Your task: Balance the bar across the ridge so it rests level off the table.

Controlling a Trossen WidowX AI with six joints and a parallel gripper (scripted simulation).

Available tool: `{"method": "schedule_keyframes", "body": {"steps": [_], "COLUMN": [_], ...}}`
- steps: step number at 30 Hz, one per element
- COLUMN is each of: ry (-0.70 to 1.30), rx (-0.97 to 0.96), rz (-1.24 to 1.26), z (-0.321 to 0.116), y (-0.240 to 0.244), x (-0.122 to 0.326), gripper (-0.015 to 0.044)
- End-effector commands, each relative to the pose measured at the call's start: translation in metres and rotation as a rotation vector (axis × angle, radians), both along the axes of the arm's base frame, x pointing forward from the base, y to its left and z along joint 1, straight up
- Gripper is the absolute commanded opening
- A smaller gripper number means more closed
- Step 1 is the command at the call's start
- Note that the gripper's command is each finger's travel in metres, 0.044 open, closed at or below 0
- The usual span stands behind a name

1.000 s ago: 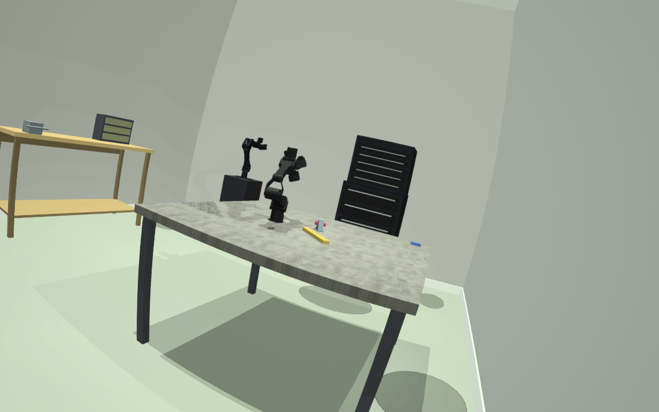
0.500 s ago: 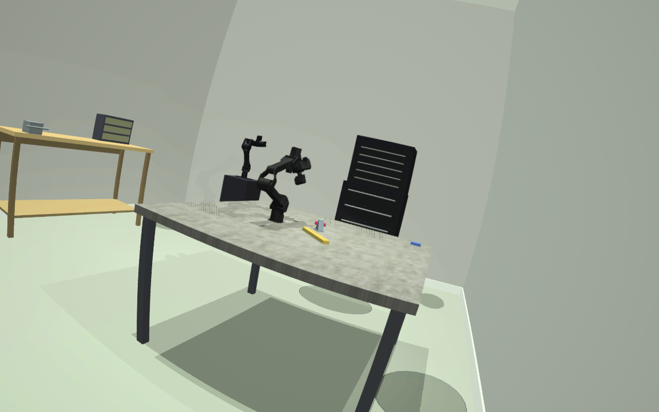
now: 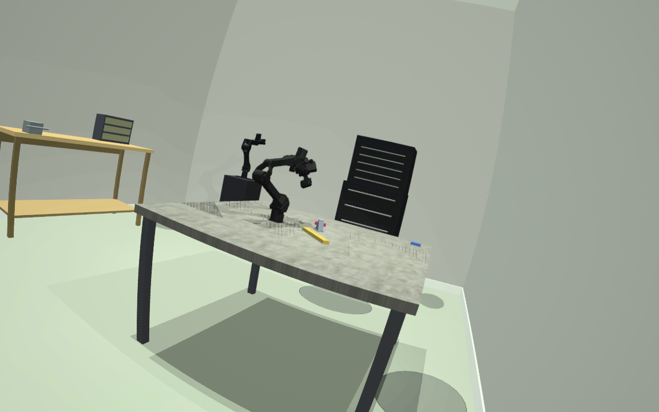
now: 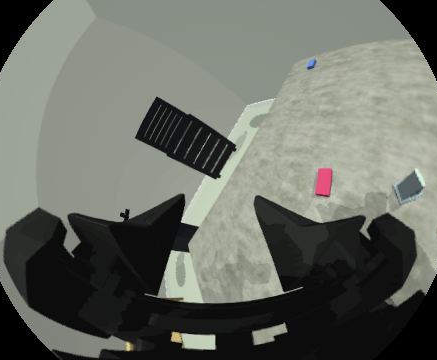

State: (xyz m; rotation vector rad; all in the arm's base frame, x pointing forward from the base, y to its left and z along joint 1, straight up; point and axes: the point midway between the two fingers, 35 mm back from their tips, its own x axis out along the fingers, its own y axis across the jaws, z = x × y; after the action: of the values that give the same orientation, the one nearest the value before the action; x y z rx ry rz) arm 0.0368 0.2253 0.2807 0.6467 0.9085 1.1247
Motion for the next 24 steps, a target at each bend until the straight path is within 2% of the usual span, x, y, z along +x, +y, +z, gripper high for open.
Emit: {"method": "schedule_keyframes", "body": {"steps": [1, 24], "ry": [-0.013, -0.010], "rx": [-0.035, -0.314], "rz": [-0.047, -0.339], "z": [-0.002, -0.037], "y": [0.001, -0.012], "x": [0.012, 0.096], "gripper": [0.0315, 0.0315]}}
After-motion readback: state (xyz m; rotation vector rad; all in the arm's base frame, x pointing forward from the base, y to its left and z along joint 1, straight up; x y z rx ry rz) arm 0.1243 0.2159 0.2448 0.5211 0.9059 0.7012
